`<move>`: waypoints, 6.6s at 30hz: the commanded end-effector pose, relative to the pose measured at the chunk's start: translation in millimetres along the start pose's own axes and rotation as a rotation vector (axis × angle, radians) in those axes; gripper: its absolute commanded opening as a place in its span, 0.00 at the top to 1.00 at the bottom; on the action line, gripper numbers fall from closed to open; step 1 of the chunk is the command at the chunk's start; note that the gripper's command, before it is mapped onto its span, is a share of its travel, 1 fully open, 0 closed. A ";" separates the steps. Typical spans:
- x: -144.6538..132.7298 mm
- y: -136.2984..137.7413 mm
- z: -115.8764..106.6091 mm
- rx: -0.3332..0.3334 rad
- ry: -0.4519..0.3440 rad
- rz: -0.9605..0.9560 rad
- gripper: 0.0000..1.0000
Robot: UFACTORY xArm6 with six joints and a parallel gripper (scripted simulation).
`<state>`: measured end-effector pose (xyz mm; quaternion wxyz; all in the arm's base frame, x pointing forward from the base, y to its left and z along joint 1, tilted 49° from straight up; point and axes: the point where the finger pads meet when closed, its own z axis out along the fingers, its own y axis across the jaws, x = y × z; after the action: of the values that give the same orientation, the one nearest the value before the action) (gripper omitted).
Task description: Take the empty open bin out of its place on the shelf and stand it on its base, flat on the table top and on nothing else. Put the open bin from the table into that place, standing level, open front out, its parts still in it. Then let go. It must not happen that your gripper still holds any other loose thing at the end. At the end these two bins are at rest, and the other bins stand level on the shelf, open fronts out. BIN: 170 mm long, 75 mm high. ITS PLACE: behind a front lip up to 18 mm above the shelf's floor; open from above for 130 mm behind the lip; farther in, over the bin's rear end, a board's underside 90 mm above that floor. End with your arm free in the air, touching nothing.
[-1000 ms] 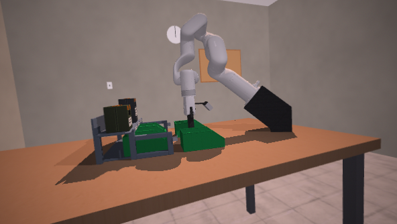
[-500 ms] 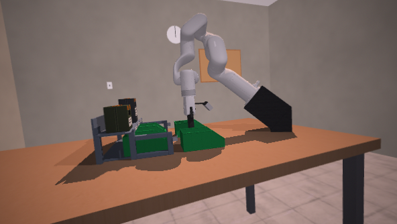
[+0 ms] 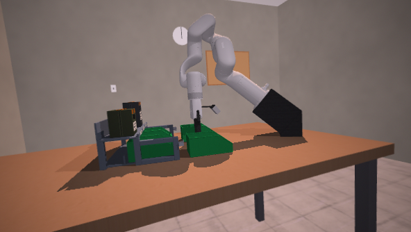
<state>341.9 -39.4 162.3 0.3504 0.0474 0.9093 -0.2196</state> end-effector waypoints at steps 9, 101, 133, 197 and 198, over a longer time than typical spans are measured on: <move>-1.0 0.1 -26.8 -0.001 -0.002 0.001 1.00; -30.8 129.4 -29.5 -0.001 0.004 -0.001 1.00; -38.8 129.2 -40.2 -0.002 0.231 -0.001 1.00; -71.6 129.2 -39.9 -0.002 0.231 -0.001 1.00; -72.8 129.2 -39.9 -0.002 0.231 -0.001 1.00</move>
<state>399.2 97.9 185.4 0.2423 0.0719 0.9438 -0.2129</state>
